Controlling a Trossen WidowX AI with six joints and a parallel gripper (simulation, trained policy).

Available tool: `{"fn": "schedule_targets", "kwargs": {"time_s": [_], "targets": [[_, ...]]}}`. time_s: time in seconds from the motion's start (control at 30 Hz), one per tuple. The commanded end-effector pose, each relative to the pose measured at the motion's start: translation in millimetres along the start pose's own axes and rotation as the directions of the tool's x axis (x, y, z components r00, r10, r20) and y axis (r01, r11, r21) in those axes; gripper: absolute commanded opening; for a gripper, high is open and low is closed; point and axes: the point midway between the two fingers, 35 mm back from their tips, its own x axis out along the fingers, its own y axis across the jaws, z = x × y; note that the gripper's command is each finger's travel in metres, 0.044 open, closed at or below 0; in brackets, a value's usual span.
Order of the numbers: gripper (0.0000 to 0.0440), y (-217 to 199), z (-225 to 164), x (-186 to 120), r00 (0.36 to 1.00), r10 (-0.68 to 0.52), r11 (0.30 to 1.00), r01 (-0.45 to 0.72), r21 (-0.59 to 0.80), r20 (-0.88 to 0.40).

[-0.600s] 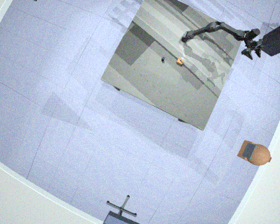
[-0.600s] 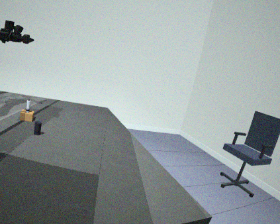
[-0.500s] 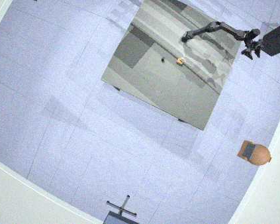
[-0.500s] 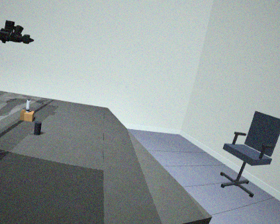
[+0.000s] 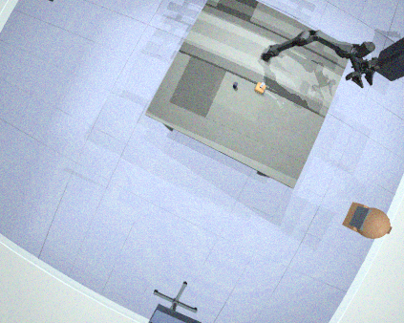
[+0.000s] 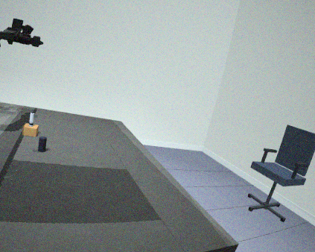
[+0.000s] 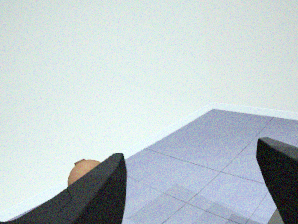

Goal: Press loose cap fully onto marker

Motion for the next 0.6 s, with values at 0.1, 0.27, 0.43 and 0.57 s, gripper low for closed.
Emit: {"fn": "schedule_targets", "kwargs": {"time_s": [0.1,0.27,0.43,0.57], "targets": [[0.0298,-18,14,0,1.0,0.006,0.999,-0.005,0.039,-0.009],[0.031,-32,20,1,1.0,0.005,0.998,-0.004,0.061,-0.026],[0.0322,-47,25,2,0.999,0.003,0.997,0.001,0.082,-0.045],[0.033,-59,27,2,0.998,-0.001,0.995,0.007,0.1,-0.061]]}}
